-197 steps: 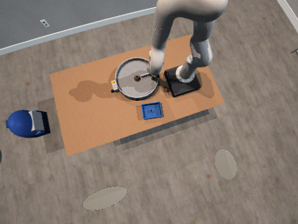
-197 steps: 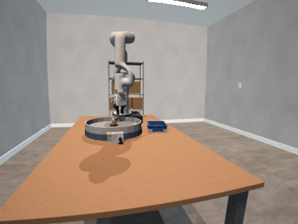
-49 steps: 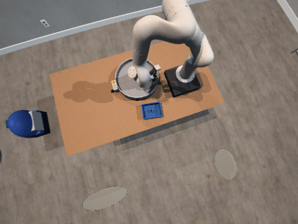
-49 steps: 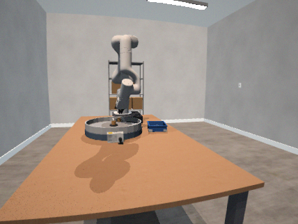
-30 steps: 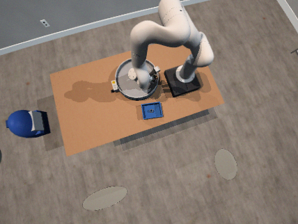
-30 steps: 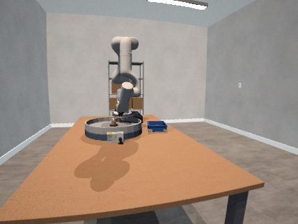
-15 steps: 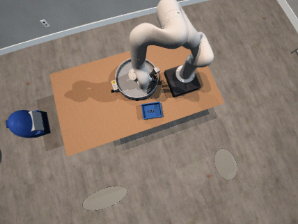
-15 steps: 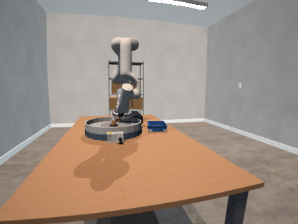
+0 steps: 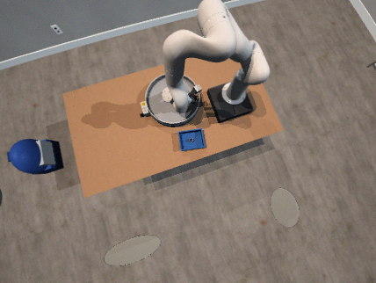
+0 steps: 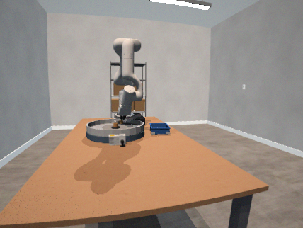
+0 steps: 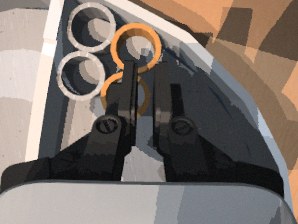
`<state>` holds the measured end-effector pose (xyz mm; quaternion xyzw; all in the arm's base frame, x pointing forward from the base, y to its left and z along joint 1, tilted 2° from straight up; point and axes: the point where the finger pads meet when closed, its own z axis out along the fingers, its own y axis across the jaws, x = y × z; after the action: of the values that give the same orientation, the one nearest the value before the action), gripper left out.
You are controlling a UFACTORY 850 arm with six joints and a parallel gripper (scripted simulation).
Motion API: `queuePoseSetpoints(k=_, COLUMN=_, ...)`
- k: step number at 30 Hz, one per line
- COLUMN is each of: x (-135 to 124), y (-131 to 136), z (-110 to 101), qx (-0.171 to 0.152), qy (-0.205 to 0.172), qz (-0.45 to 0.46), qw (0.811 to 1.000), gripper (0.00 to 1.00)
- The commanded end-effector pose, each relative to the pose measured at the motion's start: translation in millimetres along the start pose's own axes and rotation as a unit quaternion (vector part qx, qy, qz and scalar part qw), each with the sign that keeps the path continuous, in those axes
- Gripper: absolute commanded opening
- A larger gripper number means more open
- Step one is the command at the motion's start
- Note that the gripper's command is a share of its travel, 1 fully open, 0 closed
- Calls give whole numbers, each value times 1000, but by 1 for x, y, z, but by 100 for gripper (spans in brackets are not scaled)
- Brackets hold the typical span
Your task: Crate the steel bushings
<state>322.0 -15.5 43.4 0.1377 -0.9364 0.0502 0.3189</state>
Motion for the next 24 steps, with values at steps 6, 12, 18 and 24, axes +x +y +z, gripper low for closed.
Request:
queuePoseSetpoints(k=6, x=-6, y=0, z=6, qx=0, qy=0, qz=0, qw=1000, gripper=10)
queuePoseSetpoints(k=12, x=-6, y=0, z=6, qx=0, qy=0, qz=0, qw=1000, gripper=10)
queuePoseSetpoints(k=18, x=-6, y=0, z=6, qx=0, qy=0, qz=0, qw=1000, gripper=0)
queuePoseSetpoints(k=24, x=-6, y=0, z=6, qx=0, qy=0, qz=0, qw=1000, gripper=0)
